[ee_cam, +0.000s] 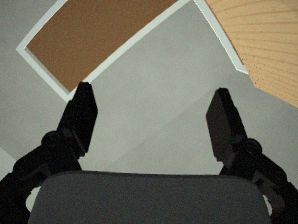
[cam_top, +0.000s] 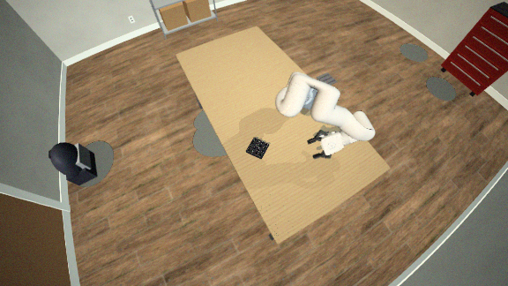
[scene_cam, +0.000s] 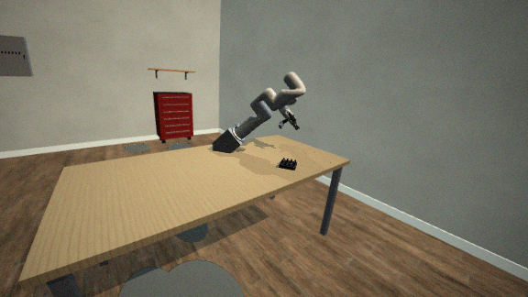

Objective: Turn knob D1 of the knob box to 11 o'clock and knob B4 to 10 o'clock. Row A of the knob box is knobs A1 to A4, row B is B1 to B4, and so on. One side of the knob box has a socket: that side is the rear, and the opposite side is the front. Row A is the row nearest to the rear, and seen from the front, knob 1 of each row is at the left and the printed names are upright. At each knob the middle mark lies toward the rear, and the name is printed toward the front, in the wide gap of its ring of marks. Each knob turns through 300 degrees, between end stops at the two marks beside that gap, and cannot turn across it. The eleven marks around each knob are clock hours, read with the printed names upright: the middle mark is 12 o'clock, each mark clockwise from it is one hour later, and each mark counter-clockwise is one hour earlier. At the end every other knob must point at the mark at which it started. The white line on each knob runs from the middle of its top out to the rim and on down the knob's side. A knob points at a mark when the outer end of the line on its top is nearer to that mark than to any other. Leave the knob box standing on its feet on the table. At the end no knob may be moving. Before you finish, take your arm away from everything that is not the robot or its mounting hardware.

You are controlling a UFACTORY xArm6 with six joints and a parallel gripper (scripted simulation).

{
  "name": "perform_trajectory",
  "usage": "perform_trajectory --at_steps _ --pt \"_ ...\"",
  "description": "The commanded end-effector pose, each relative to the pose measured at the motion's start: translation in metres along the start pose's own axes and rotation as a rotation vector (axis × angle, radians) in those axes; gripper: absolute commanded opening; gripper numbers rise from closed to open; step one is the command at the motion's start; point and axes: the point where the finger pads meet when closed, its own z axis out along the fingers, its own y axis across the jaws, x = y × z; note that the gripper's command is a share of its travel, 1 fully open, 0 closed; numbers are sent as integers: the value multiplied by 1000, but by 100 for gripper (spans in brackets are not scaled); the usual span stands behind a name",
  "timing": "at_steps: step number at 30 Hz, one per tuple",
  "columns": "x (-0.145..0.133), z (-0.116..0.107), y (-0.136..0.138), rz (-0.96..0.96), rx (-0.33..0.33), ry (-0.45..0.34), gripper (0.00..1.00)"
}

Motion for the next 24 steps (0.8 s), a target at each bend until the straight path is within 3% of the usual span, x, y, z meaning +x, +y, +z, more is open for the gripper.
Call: perform_trajectory --at_steps 1,19,24 --pt "0 0 0 2 -1 1 100" --pt "-1 0 0 3 -1 3 100" --pt "9 10 -2 7 30 50 100"
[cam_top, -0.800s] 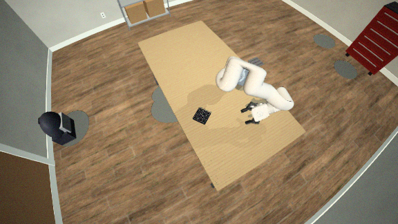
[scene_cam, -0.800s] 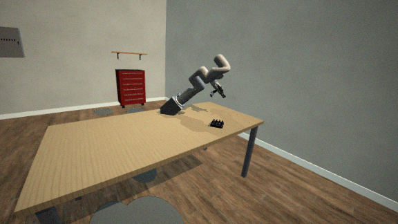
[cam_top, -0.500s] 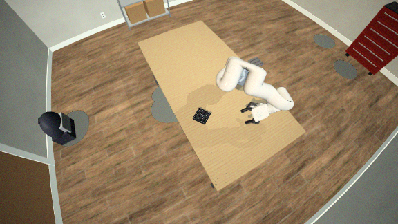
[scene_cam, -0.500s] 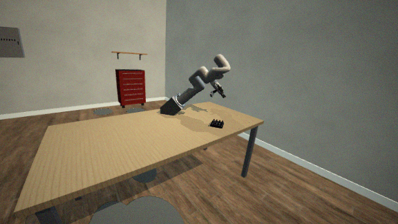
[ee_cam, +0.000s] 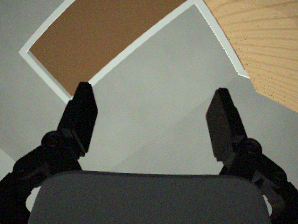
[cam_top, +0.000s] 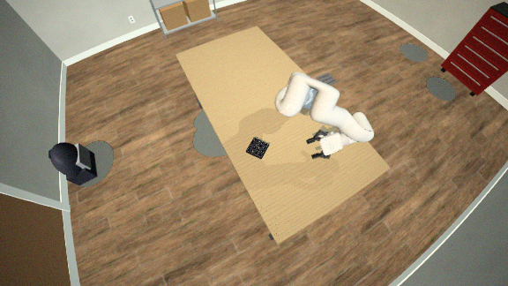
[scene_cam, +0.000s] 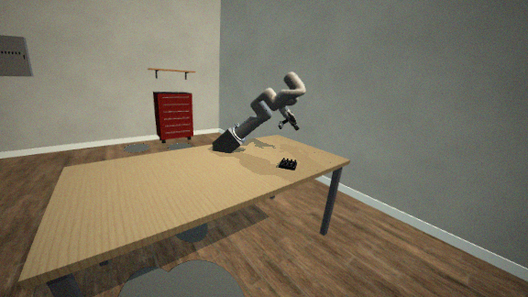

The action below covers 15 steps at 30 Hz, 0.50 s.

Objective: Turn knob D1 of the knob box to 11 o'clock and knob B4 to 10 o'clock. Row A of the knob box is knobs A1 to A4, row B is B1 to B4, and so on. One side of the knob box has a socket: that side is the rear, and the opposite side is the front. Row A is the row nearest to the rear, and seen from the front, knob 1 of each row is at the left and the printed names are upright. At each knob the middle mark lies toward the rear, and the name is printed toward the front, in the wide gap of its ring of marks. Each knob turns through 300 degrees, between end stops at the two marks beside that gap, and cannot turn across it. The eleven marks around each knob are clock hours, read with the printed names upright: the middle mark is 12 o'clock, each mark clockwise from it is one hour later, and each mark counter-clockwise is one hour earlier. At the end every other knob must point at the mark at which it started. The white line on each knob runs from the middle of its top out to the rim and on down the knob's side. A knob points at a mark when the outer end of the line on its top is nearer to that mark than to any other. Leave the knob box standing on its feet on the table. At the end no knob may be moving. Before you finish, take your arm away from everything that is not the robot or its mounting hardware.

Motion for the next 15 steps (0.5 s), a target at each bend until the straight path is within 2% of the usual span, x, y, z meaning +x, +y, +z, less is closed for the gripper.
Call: perform_trajectory --at_steps 1,8,10,12,15 --pt "9 11 -2 6 32 49 100" --pt "61 54 -19 59 209 292 100" --pt "61 54 -19 59 209 292 100" --pt "83 67 -29 99 299 399 100" --pt "99 74 -37 134 368 475 100"
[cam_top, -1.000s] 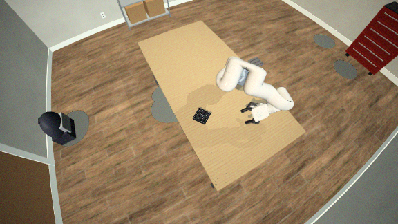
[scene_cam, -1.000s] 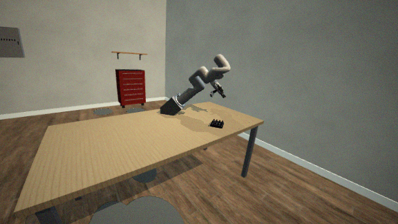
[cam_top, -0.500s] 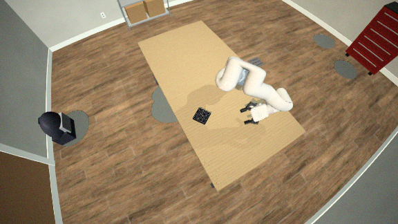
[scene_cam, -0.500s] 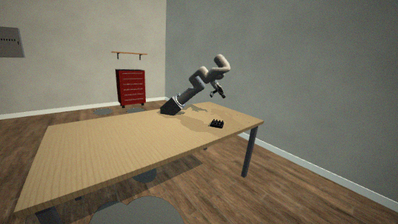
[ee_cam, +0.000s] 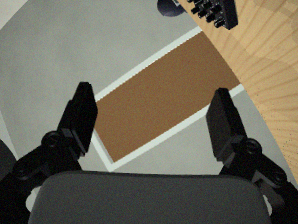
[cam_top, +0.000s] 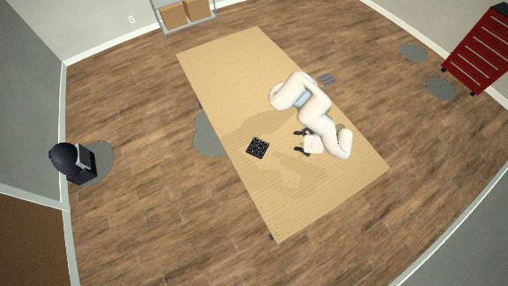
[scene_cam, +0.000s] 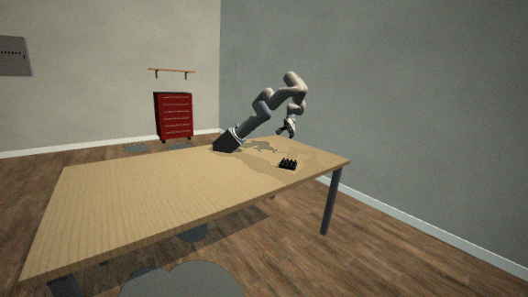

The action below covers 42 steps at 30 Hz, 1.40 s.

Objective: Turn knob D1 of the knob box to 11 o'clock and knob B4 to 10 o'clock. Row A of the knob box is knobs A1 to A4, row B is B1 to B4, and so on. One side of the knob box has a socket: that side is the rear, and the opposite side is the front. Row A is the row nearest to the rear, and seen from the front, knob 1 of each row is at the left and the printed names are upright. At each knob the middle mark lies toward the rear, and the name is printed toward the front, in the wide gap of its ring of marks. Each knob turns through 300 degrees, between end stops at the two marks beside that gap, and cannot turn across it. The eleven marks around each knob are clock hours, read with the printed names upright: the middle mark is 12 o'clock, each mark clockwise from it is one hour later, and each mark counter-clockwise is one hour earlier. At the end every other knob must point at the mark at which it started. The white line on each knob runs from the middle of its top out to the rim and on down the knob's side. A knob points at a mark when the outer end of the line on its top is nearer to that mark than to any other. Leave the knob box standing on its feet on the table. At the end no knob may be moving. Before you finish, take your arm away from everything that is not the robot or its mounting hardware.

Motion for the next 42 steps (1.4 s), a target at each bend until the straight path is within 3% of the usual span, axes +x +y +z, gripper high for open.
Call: perform_trajectory --at_steps 1,10,12,13,15,24,27,29,30,32,42 --pt "16 23 -7 51 92 116 100" --pt "54 53 -30 228 341 379 100" --pt "54 53 -30 228 341 379 100" --pt "65 57 -36 292 419 451 100" --pt "69 58 -38 316 447 477 100" --pt "96 60 -47 555 706 688 100" --pt "102 58 -47 642 793 749 100" --pt "102 58 -47 642 793 749 100" --pt "107 57 -45 723 872 801 100" --pt "108 57 -44 755 902 820 100" --pt "112 55 -28 1079 1194 978 100"
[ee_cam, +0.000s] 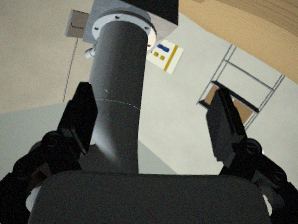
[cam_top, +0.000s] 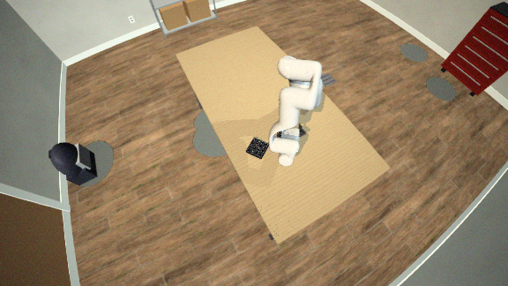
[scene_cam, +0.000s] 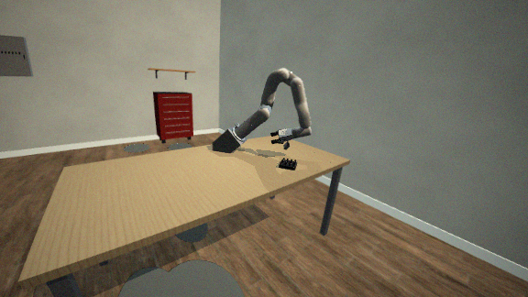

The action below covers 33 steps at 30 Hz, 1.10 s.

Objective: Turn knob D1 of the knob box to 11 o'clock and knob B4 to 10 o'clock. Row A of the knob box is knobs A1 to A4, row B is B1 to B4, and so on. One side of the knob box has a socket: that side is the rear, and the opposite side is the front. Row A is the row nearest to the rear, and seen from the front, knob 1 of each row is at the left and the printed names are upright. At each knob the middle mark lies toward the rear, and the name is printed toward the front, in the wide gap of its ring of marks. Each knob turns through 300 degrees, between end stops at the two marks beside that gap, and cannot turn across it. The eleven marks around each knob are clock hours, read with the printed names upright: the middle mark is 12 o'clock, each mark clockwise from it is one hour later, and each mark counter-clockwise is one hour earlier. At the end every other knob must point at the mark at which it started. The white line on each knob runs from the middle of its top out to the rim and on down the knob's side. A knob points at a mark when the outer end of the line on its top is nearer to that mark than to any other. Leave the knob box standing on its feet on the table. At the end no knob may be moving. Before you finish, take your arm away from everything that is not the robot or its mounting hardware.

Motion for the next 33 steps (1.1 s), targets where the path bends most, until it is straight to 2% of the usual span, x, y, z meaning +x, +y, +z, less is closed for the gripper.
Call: perform_trajectory --at_steps 1,2,4,5,7,19,21,22,24,33 --pt "6 -2 1 113 76 77 100" --pt "8 -4 2 147 98 98 100" --pt "8 -4 2 147 98 98 100" --pt "13 -7 6 242 156 156 100" --pt "15 -9 8 278 178 177 100" --pt "32 -36 42 713 421 427 100" --pt "32 -36 42 713 421 427 100" --pt "33 -44 54 812 474 483 100" --pt "33 -46 59 850 493 504 100" --pt "24 -71 106 1185 664 693 100"
